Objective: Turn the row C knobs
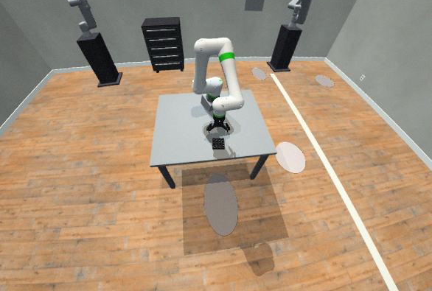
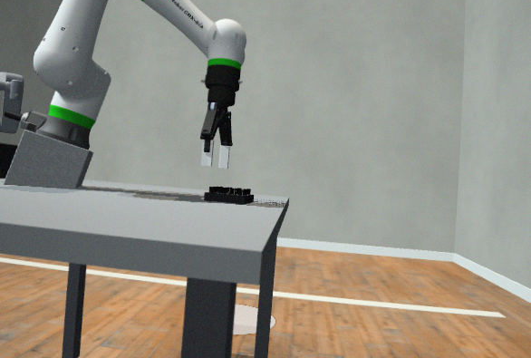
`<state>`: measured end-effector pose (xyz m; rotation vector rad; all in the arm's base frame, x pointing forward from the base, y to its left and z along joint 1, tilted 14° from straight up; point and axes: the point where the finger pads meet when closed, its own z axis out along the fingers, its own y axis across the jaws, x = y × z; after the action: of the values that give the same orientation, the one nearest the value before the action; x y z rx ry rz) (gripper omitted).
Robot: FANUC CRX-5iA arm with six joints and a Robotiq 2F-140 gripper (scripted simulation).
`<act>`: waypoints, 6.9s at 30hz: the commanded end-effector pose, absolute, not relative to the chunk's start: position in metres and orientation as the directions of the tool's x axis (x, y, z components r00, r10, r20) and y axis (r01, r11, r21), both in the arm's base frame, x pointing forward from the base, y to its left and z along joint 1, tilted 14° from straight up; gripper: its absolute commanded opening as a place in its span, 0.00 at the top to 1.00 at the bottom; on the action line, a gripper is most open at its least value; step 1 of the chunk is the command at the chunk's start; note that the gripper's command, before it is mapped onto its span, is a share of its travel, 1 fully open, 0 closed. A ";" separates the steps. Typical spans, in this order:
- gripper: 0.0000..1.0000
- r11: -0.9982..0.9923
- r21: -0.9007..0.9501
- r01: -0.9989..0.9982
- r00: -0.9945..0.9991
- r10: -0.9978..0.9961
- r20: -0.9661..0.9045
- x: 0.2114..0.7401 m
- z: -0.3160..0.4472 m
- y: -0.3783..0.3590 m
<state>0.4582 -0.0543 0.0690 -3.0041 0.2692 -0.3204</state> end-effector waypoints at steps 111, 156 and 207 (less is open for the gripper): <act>0.00 -0.978 -0.126 -0.164 0.962 -0.187 0.199 0.416 0.061 -0.046; 0.88 -0.975 -0.129 -0.182 0.959 -0.205 0.197 0.503 0.095 -0.101; 0.88 -0.975 -0.129 -0.182 0.959 -0.205 0.197 0.511 0.066 -0.098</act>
<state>0.5104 -0.0985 0.0679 -2.9997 0.2971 -0.3186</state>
